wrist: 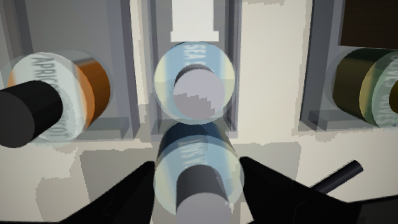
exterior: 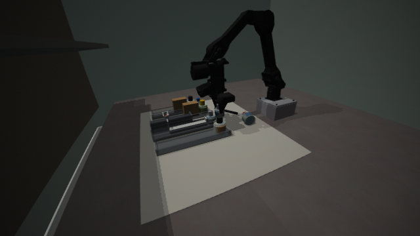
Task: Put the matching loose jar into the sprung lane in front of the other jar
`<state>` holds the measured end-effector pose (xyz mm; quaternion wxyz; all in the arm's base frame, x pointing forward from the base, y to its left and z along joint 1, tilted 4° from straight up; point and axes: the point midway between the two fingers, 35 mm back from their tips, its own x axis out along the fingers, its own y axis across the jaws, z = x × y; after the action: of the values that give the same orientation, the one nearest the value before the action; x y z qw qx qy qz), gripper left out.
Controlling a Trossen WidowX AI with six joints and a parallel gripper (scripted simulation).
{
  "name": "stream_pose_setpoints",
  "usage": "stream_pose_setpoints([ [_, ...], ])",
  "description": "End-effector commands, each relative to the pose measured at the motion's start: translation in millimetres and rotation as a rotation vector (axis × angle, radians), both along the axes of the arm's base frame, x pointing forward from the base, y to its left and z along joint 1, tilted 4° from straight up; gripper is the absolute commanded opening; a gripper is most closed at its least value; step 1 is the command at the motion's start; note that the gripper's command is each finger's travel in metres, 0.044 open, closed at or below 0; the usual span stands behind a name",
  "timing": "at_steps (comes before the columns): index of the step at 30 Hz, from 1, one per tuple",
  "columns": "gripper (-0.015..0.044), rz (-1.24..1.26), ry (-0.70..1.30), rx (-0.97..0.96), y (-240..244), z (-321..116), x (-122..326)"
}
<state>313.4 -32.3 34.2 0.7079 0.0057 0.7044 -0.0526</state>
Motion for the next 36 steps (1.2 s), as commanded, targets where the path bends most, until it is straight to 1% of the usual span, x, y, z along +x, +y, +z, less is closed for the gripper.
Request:
stream_pose_setpoints([
  [1, 0.0000, 0.003, -0.022, -0.004, -1, 2, 9],
  [36, 0.0000, 0.003, -0.023, -0.005, -2, 3, 21],
])
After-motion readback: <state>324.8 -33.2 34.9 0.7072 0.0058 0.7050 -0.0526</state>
